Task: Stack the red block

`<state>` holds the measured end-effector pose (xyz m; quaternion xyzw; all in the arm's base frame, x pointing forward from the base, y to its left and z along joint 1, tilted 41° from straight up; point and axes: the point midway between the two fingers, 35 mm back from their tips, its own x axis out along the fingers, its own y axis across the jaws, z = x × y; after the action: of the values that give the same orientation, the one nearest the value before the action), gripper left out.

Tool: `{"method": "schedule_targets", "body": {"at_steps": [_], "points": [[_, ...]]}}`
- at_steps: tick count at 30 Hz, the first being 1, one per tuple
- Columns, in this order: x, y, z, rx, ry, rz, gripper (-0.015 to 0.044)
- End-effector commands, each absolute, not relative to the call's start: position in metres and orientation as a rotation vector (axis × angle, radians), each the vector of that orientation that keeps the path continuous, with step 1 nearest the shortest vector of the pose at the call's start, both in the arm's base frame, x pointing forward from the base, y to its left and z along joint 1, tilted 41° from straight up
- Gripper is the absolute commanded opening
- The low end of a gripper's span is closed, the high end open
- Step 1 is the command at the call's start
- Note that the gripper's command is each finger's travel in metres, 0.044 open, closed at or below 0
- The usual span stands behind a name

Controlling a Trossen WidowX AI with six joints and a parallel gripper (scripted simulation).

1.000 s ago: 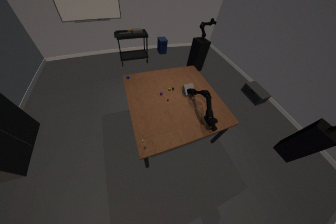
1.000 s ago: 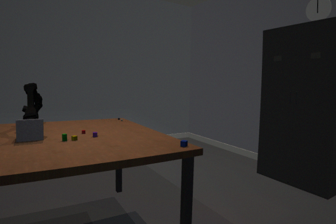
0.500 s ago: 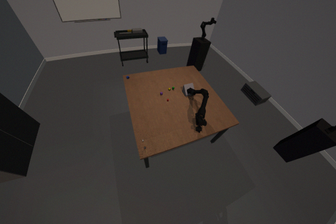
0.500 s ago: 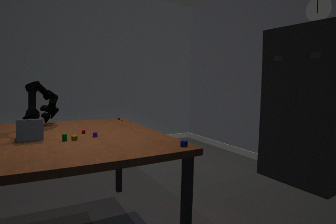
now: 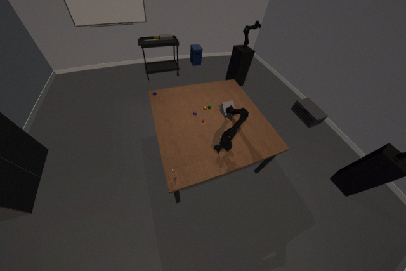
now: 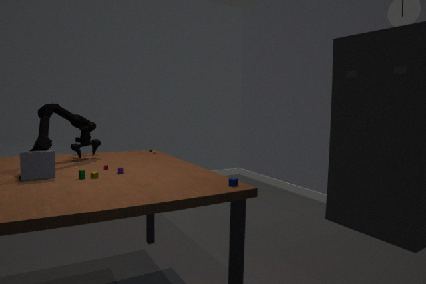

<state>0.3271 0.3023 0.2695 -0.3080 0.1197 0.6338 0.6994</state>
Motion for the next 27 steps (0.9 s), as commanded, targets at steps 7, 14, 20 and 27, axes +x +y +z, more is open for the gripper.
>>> {"method": "schedule_targets", "body": {"at_steps": [7,14,20,27], "points": [[0.376,0.211,0.198,-0.363,0.729,1.171,0.044],[0.39,0.143,0.153,-0.105,0.993,0.963,0.044],[0.39,0.094,0.123,0.1,1.159,0.784,0.044],[0.377,0.038,0.091,0.374,1.332,0.577,0.044]]}}
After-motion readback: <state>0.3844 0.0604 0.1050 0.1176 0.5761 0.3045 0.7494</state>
